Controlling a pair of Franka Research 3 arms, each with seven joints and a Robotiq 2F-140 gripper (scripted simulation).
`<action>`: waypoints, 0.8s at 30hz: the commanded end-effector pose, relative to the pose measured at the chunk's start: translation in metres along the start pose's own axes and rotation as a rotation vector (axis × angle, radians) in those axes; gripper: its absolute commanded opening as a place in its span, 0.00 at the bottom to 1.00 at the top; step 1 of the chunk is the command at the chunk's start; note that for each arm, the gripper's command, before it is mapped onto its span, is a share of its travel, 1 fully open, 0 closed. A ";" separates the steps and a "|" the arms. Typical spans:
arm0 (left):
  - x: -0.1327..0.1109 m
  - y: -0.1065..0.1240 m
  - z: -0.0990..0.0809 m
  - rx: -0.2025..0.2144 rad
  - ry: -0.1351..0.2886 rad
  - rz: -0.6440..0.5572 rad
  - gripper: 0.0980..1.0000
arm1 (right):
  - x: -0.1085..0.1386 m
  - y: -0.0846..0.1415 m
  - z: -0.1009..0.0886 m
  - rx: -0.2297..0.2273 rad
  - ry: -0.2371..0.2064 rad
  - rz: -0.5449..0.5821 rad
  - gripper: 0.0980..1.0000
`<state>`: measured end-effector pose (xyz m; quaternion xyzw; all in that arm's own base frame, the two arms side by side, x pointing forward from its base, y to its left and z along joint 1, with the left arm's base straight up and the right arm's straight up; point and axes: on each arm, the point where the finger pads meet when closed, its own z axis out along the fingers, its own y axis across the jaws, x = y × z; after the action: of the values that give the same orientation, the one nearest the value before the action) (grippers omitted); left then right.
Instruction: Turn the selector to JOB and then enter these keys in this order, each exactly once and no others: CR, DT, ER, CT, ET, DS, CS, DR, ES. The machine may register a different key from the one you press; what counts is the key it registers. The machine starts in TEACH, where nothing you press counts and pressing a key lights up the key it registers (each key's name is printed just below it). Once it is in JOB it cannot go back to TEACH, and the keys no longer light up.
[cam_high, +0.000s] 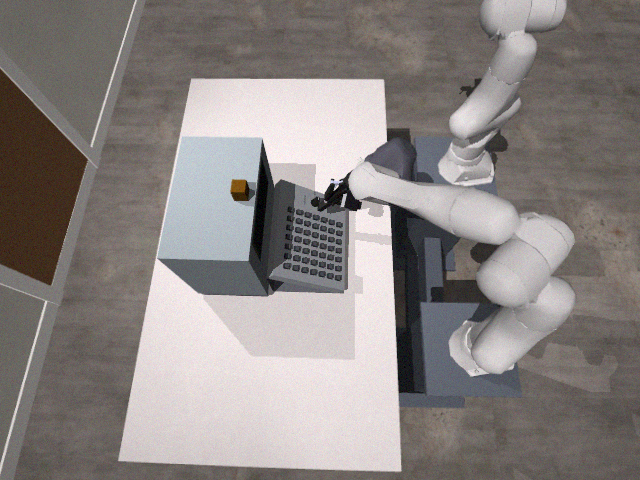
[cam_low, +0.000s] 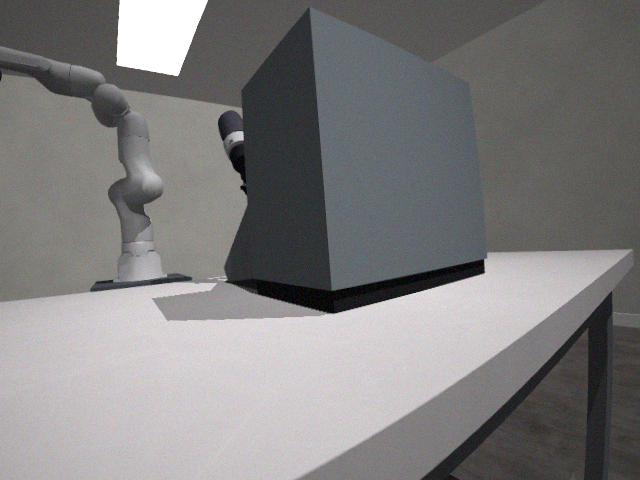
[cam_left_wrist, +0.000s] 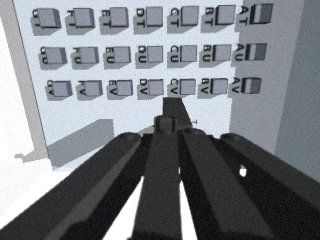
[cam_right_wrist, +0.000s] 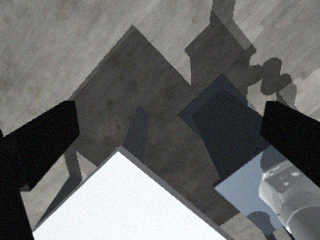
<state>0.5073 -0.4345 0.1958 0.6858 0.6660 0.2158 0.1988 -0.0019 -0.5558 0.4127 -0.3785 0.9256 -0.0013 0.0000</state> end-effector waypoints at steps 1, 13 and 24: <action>0.053 0.026 0.006 -0.003 -0.014 -0.010 0.00 | 0.000 0.002 0.000 -0.002 -0.001 -0.004 1.00; 0.118 0.050 0.016 -0.003 -0.014 -0.035 0.00 | 0.000 0.002 0.000 -0.002 -0.001 -0.004 1.00; 0.118 0.050 0.031 -0.003 -0.014 -0.035 0.00 | 0.000 0.002 0.000 -0.002 -0.001 -0.004 1.00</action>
<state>0.5642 -0.3159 0.2040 0.6680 0.6839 0.2084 0.2065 -0.0019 -0.5558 0.4127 -0.3785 0.9256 -0.0013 0.0000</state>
